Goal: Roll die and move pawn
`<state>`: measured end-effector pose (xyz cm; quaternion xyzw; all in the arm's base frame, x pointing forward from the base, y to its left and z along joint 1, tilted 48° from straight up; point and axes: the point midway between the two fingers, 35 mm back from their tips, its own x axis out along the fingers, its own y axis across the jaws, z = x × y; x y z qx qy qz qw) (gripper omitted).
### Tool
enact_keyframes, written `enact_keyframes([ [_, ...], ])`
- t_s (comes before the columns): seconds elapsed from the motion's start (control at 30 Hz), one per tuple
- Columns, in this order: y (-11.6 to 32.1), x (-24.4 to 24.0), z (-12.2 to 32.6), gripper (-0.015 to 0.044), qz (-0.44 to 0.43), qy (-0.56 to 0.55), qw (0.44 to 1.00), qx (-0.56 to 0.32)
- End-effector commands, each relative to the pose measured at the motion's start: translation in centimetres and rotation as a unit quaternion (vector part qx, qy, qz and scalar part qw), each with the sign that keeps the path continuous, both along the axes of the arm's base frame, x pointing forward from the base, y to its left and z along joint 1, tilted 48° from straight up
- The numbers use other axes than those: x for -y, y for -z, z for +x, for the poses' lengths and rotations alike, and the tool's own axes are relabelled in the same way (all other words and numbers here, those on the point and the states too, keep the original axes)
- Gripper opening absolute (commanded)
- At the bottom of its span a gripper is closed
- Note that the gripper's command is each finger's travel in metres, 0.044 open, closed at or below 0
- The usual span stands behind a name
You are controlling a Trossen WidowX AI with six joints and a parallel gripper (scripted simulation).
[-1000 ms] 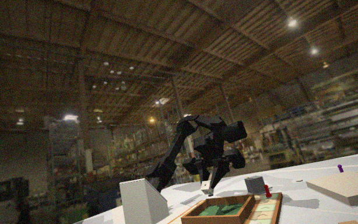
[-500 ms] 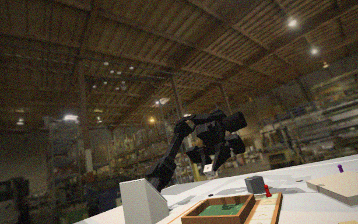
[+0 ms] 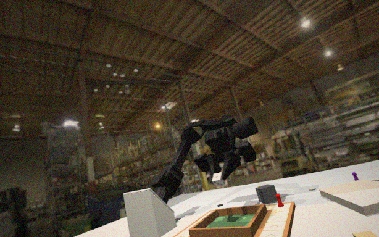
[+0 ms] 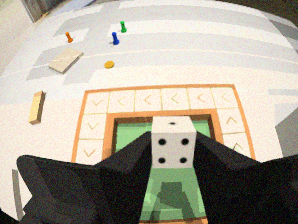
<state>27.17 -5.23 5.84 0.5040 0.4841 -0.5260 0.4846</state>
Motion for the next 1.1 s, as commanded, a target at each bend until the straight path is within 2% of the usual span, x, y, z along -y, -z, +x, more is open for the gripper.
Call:
enact_keyframes([
  [0.0,0.0,0.0,0.0,0.0000,0.000,0.000,1.000,0.000],
  [0.03,0.0,0.0,0.0,0.0000,0.000,0.000,1.000,0.000],
  [0.3,0.0,0.0,0.0,0.0210,0.000,0.000,1.000,0.000],
  [0.43,-2.5,2.7,-0.1,0.0315,-0.003,-0.002,1.000,0.001],
  [0.6,-2.5,2.9,-0.1,0.0440,0.005,-0.003,1.000,-0.002],
  [0.67,-1.1,2.4,-0.4,0.0440,0.075,-0.012,0.997,-0.018],
  [0.73,0.5,1.7,-0.6,0.0440,0.184,-0.017,0.983,-0.026],
  [0.87,2.1,1.0,-0.2,0.0440,0.378,0.006,0.926,0.019],
  [0.93,2.2,1.0,0.0,0.0440,0.407,0.013,0.913,0.034],
  [1.03,2.2,1.0,0.0,0.0440,0.407,0.013,0.913,0.034],
  [1.07,2.4,1.0,-0.6,0.0440,0.367,0.010,0.930,0.005],
])
